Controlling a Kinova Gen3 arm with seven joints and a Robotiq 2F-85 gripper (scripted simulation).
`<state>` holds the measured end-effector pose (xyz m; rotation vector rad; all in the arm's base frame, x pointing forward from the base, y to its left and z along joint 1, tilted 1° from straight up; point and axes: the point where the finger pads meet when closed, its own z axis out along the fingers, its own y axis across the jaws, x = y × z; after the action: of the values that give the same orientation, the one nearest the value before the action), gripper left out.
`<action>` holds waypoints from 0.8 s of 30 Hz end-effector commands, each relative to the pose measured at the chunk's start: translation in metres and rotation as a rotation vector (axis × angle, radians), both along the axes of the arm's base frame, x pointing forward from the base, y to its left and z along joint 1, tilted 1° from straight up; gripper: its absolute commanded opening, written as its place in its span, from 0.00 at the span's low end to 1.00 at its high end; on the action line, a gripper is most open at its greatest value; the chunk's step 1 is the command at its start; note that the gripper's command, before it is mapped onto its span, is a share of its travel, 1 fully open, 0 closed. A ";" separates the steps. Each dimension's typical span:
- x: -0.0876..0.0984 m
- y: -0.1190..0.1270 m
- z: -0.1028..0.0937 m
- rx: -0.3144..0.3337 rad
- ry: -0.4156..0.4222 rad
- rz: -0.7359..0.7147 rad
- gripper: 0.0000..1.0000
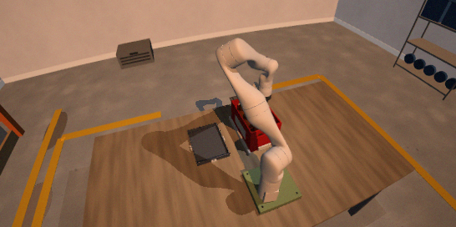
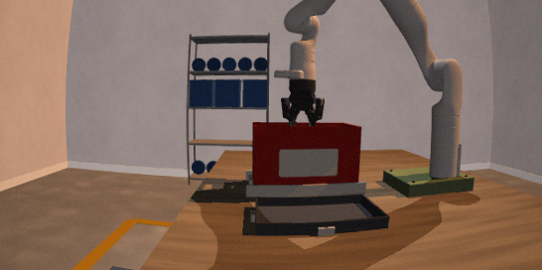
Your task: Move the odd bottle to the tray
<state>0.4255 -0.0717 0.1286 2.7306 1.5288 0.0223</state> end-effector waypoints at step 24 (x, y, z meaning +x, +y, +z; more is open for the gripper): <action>0.000 0.000 0.043 0.000 -0.002 0.000 0.64</action>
<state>0.4212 -0.0749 0.1649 2.7390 1.5185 0.0029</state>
